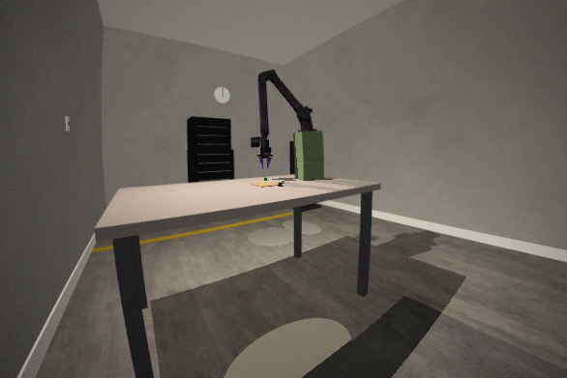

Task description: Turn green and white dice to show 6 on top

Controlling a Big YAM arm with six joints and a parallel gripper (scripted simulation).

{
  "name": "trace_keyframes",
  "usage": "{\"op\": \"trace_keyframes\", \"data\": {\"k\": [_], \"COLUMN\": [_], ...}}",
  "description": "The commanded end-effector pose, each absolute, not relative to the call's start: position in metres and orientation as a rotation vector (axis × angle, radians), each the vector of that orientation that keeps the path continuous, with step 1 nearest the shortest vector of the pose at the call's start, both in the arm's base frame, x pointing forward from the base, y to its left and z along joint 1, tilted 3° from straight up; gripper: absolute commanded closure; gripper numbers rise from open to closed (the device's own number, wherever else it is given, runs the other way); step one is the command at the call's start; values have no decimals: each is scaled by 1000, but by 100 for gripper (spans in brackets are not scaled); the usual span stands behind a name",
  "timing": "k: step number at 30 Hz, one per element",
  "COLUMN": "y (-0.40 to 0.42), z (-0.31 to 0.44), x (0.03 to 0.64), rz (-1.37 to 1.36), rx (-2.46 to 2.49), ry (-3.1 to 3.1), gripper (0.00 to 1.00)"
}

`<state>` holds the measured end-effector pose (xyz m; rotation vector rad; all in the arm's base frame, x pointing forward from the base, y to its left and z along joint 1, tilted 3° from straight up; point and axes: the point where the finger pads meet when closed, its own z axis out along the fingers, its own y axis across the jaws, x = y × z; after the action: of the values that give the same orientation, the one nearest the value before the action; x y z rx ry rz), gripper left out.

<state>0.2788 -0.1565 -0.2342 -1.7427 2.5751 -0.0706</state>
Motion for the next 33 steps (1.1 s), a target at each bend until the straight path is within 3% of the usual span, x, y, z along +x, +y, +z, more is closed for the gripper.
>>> {"op": "trace_keyframes", "data": {"k": [1, 33], "y": [-160, -161], "z": [-239, -276], "x": [278, 280], "rz": [-71, -72], "rx": [-1728, -1721], "ry": [2577, 2581], "gripper": [67, 67]}}
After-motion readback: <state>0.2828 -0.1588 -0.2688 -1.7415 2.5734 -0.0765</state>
